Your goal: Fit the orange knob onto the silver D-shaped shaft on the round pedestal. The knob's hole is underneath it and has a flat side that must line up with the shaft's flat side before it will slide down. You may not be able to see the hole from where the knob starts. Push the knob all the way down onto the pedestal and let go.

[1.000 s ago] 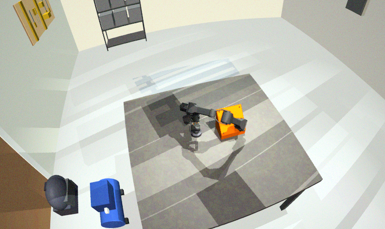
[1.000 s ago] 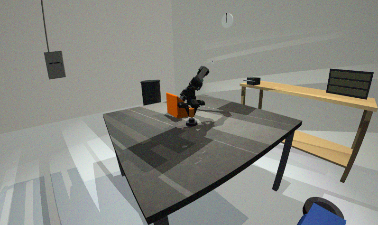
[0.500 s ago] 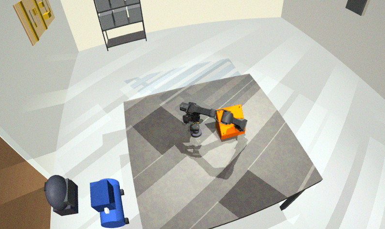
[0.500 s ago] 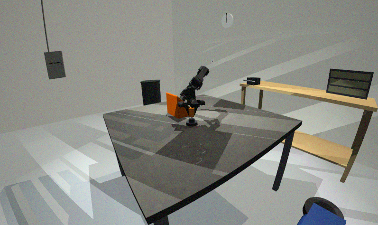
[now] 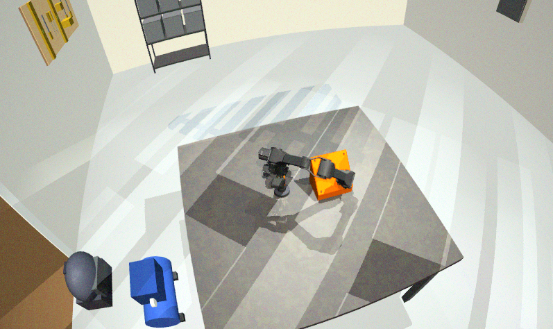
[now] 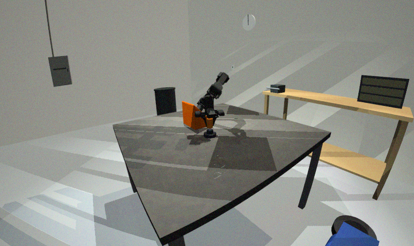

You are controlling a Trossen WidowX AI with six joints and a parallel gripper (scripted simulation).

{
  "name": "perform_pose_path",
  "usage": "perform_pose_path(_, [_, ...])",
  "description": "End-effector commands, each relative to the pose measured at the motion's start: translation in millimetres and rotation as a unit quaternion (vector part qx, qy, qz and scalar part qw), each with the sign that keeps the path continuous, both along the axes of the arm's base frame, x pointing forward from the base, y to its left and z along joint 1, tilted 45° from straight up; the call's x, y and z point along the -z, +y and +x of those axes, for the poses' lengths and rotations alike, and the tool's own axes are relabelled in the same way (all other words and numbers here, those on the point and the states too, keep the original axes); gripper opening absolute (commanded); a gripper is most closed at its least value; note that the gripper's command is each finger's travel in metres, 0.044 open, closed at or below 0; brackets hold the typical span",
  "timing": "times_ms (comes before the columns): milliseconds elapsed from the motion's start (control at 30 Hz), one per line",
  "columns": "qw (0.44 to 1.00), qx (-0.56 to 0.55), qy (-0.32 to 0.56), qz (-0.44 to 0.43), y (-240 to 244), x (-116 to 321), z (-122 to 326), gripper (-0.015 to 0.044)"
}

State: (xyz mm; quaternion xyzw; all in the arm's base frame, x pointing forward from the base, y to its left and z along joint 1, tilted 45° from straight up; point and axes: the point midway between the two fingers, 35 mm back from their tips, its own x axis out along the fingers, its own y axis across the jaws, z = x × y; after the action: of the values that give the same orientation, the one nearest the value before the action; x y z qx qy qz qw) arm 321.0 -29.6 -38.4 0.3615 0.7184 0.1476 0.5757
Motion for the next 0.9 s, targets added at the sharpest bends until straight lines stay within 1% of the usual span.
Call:
perform_pose_path(0, [1.0,0.004,0.002,0.0,0.4,0.1,0.6,0.0])
perform_pose_path(467, [1.0,0.004,0.002,0.0,-2.4,-3.5,1.6,0.0])
perform_pose_path(567, [1.0,0.023,0.02,-0.002,-2.5,-3.5,1.7,0.0])
perform_pose_path(700, [0.995,0.075,0.07,-0.007,-2.8,-2.6,1.5,0.0])
perform_pose_path(867, [0.994,0.079,0.074,-0.008,-1.6,-0.7,0.0,0.0])
